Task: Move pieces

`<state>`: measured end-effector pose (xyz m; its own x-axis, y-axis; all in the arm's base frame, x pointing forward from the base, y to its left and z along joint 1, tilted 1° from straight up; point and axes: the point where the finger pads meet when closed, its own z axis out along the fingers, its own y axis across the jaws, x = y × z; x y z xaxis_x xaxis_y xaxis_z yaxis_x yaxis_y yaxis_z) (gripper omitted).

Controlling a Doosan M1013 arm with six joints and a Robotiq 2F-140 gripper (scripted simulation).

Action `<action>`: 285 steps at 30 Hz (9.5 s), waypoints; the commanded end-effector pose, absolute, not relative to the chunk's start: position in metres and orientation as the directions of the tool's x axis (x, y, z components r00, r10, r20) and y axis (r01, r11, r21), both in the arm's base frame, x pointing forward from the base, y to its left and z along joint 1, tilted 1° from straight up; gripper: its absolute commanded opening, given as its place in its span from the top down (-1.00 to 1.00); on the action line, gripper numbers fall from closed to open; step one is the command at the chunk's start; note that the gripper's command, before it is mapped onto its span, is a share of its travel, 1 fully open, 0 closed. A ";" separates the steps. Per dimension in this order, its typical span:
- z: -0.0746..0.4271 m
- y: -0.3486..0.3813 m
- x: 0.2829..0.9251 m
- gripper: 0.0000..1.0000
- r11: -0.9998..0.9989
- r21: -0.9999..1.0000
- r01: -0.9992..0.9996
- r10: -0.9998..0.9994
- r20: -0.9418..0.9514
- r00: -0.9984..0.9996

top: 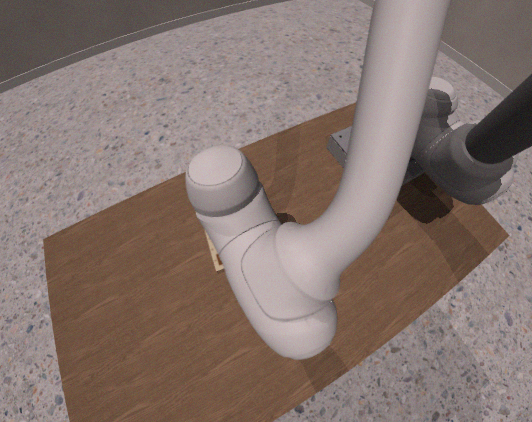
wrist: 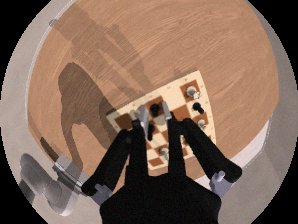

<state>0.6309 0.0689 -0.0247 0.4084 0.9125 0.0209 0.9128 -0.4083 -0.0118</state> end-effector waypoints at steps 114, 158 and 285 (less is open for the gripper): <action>0.074 -0.010 0.623 1.00 -0.799 -0.021 0.601 0.601 0.013 0.799; -0.021 -0.008 0.624 1.00 -0.799 -0.021 0.601 0.601 0.013 0.799; -0.025 -0.008 0.624 0.59 -0.799 -0.021 0.601 0.601 0.013 0.799</action>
